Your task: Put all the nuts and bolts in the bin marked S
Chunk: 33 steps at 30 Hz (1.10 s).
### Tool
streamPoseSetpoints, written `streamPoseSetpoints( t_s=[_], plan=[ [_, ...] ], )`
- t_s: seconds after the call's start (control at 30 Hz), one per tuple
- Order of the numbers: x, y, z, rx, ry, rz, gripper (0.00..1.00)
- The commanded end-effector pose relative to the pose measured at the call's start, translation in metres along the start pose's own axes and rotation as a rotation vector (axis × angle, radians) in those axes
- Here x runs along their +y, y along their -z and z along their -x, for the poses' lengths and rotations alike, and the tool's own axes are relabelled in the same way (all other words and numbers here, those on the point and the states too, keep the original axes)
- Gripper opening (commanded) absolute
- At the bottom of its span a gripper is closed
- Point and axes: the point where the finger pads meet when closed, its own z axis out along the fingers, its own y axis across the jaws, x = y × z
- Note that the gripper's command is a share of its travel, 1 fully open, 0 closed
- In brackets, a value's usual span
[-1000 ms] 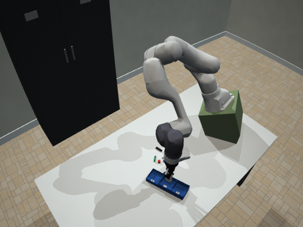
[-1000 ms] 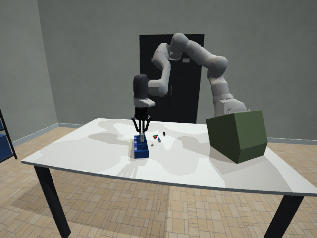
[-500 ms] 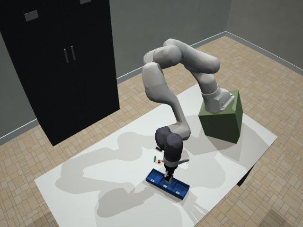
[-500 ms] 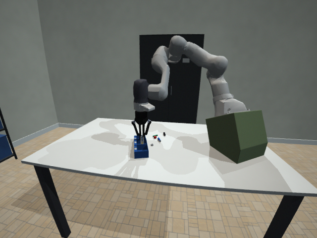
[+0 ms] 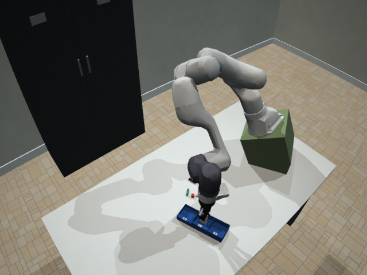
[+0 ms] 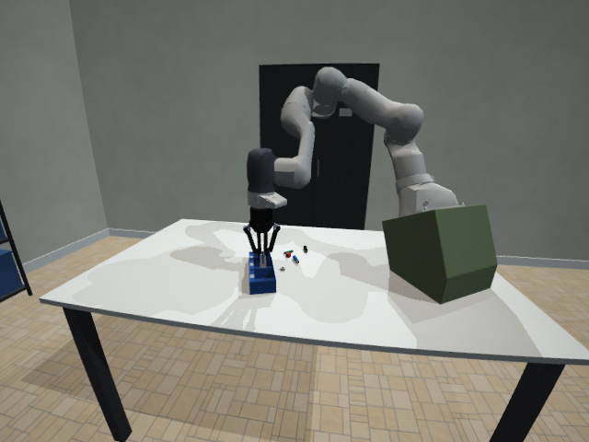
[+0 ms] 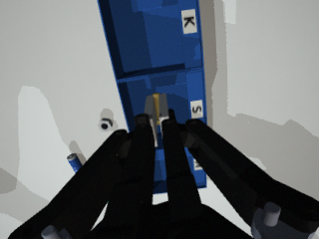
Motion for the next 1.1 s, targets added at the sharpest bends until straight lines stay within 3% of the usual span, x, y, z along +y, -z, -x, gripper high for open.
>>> streamPoseSetpoints(
  t_s=[0.0, 0.03, 0.07, 0.63, 1.07],
  plan=[
    [0.002, 0.0, -0.001, 0.0, -0.001, 0.005, 0.0],
    [0.002, 0.0, -0.001, 0.0, -0.001, 0.005, 0.0],
    [0.002, 0.0, -0.001, 0.0, -0.001, 0.005, 0.18],
    [0.002, 0.0, -0.001, 0.0, -0.001, 0.005, 0.18],
    [0.002, 0.015, -0.001, 0.0, -0.001, 0.005, 0.18]
  ],
)
